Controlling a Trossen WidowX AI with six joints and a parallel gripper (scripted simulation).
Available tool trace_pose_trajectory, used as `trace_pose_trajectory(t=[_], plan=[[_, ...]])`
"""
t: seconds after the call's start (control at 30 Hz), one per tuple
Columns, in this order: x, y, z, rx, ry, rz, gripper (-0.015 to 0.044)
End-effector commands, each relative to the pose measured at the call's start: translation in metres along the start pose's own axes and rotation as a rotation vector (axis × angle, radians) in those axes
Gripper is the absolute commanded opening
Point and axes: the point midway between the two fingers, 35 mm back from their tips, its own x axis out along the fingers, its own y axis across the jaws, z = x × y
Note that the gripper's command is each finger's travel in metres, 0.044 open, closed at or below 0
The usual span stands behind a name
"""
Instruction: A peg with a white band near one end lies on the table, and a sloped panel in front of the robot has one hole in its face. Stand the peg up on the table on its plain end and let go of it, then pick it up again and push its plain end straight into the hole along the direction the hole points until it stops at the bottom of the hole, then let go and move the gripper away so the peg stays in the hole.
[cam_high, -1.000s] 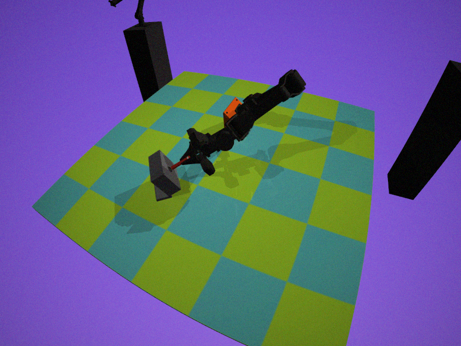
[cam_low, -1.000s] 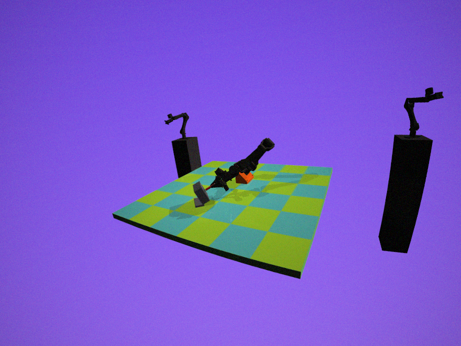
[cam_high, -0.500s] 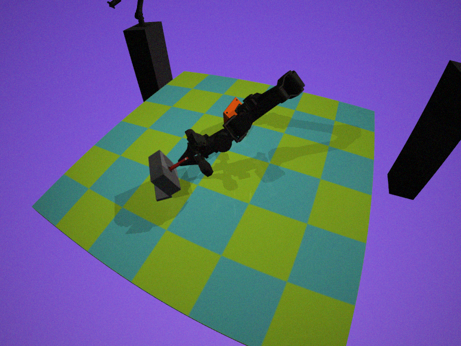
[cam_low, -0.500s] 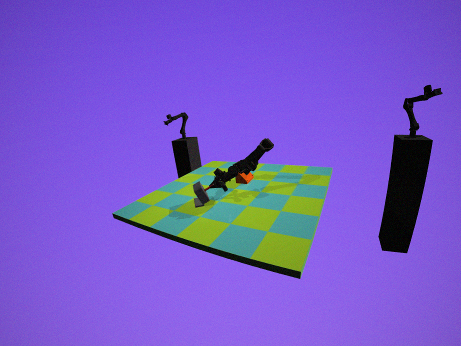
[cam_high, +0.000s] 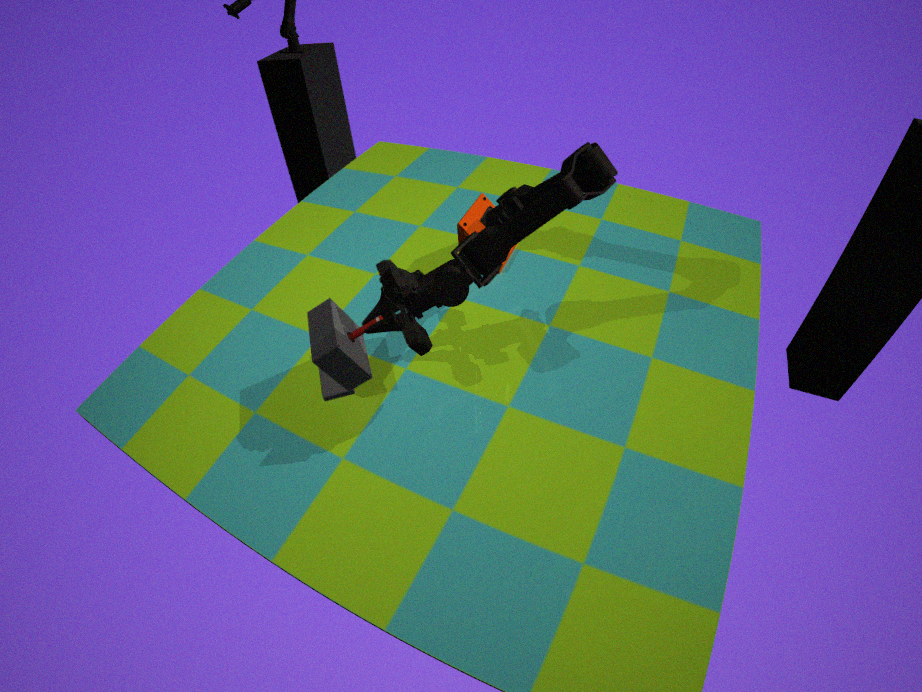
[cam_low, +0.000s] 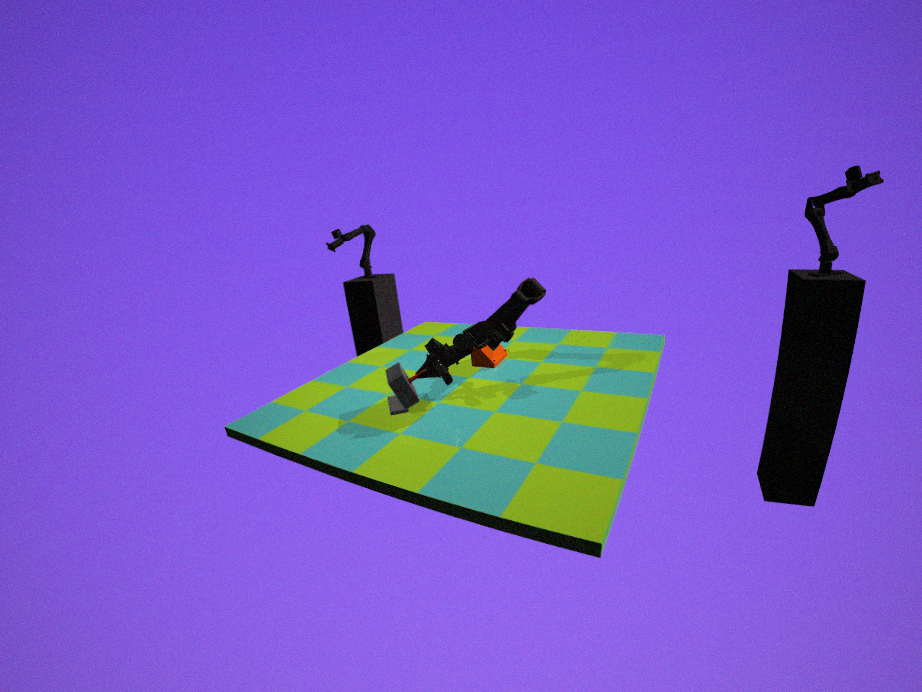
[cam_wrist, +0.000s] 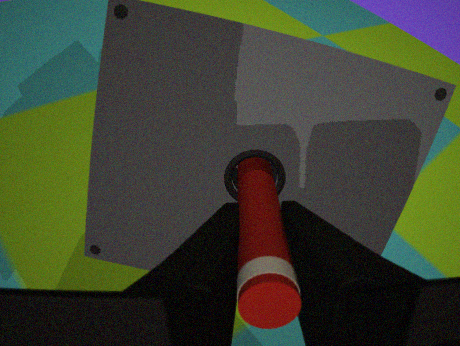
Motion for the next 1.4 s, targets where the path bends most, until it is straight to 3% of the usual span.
trace_pose_trajectory(t=[0.0, 1.1, 1.37], plan=[[0.003, 0.001, 0.0, -0.003, 0.001, 0.005, 0.0], [0.014, 0.0, 0.0, 0.0, -0.001, 0.001, 0.0], [0.014, 0.0, 0.0, 0.0, -0.001, 0.001, 0.021]])
